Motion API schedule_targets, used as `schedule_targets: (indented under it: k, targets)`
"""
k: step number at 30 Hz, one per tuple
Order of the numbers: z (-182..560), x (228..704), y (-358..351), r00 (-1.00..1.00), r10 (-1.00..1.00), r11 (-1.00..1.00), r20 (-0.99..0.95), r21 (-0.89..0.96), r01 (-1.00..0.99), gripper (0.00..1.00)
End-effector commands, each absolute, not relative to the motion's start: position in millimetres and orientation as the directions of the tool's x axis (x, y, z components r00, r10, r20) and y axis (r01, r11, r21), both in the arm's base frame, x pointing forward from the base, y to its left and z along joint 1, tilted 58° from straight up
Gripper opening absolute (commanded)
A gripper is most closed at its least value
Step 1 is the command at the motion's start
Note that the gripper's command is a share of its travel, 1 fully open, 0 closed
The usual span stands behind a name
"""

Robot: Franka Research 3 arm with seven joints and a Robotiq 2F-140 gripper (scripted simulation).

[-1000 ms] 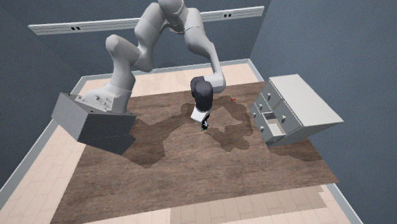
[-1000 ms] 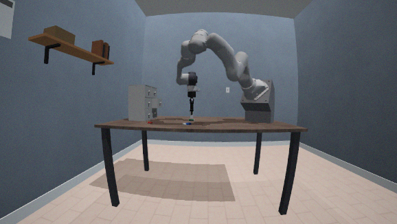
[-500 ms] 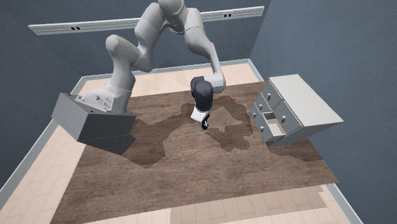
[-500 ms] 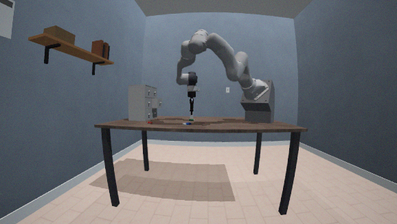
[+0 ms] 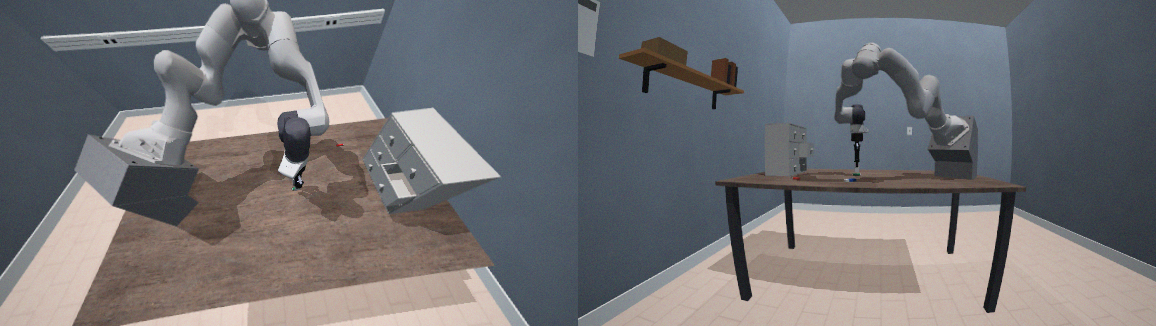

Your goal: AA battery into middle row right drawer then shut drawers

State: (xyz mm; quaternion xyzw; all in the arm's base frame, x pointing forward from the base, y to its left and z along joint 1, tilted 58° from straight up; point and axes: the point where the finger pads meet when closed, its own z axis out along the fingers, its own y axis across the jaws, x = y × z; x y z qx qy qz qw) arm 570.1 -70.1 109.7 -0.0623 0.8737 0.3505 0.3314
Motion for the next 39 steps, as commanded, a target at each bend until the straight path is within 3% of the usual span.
schedule_targets:
  k: [1,39]
  targets:
    - [110,572,-69,-0.771,0.121,0.747,-0.625,0.569,-0.344,0.26]
    - [99,583,-55,-0.771,0.121,0.747,-0.625,0.569,-0.344,0.26]
